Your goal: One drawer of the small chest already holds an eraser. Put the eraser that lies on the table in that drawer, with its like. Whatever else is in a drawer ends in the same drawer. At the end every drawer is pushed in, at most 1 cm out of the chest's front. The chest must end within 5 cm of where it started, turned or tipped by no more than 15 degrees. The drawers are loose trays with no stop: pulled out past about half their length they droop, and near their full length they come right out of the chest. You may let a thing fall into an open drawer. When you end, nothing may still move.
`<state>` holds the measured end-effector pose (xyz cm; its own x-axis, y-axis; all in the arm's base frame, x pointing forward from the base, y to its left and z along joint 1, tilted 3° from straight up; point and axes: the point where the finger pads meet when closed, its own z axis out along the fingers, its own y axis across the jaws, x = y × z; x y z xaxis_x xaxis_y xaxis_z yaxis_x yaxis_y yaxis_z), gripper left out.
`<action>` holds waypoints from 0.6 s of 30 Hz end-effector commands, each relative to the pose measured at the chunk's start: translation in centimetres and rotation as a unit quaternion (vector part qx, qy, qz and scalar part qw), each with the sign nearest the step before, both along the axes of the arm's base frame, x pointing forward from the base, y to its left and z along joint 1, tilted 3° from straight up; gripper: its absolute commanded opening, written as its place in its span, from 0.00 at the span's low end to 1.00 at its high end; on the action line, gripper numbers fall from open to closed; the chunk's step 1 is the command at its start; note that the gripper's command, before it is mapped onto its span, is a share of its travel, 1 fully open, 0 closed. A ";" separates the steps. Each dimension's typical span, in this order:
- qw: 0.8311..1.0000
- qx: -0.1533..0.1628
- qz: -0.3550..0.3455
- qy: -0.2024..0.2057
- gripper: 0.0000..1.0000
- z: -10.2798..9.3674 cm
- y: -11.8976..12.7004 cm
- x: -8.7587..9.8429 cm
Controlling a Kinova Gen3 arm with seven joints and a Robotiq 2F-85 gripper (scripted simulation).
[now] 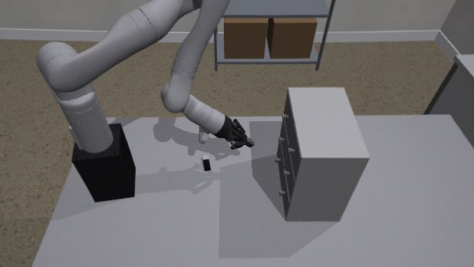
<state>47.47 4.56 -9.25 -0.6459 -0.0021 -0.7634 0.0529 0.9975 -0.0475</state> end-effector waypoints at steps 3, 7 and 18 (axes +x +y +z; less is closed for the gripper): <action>1.000 -0.005 0.001 -0.002 0.00 -1.0 -0.3 -0.3; 1.000 -0.005 0.002 -0.004 0.00 -1.0 -0.3 -0.3; 1.000 -0.005 0.002 -0.005 0.33 -1.0 -0.3 -0.3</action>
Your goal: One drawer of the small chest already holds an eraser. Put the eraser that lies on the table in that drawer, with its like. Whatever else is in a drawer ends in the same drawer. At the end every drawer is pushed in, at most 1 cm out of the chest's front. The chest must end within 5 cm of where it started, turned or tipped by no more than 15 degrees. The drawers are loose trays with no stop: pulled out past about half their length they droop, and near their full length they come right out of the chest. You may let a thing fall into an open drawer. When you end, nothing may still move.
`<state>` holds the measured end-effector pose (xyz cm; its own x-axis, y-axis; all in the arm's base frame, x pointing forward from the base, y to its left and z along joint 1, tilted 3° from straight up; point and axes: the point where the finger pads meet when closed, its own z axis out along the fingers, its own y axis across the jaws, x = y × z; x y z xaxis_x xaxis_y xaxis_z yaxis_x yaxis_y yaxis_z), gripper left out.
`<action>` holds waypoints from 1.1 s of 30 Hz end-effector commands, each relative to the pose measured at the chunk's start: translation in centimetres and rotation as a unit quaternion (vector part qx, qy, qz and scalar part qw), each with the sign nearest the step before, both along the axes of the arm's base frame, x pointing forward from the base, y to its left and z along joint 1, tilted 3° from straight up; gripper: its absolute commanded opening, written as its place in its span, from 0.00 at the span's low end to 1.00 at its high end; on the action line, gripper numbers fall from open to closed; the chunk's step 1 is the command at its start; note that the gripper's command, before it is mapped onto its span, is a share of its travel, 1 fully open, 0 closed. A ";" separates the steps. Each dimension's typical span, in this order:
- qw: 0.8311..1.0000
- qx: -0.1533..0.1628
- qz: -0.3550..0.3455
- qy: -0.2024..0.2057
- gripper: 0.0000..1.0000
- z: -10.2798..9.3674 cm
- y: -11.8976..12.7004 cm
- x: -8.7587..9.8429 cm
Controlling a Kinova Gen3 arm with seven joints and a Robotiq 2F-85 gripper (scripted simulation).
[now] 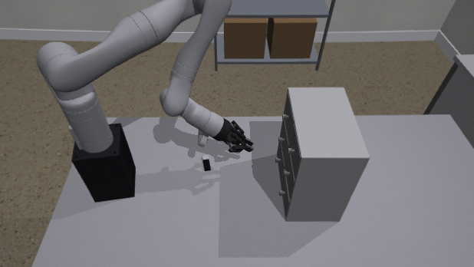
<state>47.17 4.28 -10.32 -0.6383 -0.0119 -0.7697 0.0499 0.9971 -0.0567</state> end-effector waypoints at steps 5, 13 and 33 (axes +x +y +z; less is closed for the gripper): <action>1.000 0.000 0.000 -0.001 0.33 0.0 0.0 0.0; 1.000 0.000 0.000 -0.001 0.33 0.0 0.0 0.0; 1.000 0.000 0.000 -0.001 0.33 -3.0 -0.3 2.7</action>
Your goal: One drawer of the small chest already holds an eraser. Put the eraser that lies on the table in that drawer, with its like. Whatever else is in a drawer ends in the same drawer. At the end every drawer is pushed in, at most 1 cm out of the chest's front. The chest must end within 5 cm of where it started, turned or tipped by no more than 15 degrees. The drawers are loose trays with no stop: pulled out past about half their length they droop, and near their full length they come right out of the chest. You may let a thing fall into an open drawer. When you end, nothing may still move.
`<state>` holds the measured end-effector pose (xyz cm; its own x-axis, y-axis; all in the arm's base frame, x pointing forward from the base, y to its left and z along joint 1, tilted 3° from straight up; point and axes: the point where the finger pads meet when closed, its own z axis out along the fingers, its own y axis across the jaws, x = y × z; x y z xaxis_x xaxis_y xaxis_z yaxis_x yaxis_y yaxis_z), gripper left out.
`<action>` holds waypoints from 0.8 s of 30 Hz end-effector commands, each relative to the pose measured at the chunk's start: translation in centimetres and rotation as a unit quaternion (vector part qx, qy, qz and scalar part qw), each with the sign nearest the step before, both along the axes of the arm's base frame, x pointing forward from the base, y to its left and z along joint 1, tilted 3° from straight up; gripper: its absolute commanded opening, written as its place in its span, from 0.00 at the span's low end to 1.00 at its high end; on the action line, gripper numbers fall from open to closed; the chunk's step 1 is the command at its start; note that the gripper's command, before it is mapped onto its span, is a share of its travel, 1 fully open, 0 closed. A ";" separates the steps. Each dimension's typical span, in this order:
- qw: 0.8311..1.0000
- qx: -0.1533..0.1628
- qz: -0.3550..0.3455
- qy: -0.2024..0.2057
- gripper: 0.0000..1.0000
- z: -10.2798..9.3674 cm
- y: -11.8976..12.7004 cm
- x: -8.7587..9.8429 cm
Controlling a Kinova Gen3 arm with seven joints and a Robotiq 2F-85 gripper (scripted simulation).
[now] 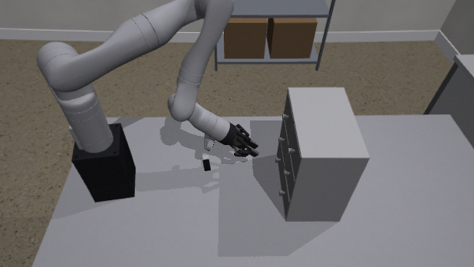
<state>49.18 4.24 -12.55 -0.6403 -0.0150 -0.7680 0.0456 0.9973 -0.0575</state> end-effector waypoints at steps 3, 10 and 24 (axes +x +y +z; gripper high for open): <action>1.000 0.000 -0.002 -0.002 0.33 -2.0 -0.4 1.7; 1.000 0.000 -0.002 -0.002 0.33 -3.7 -0.6 3.2; 1.000 0.000 -0.002 -0.002 0.33 -5.3 -0.7 4.6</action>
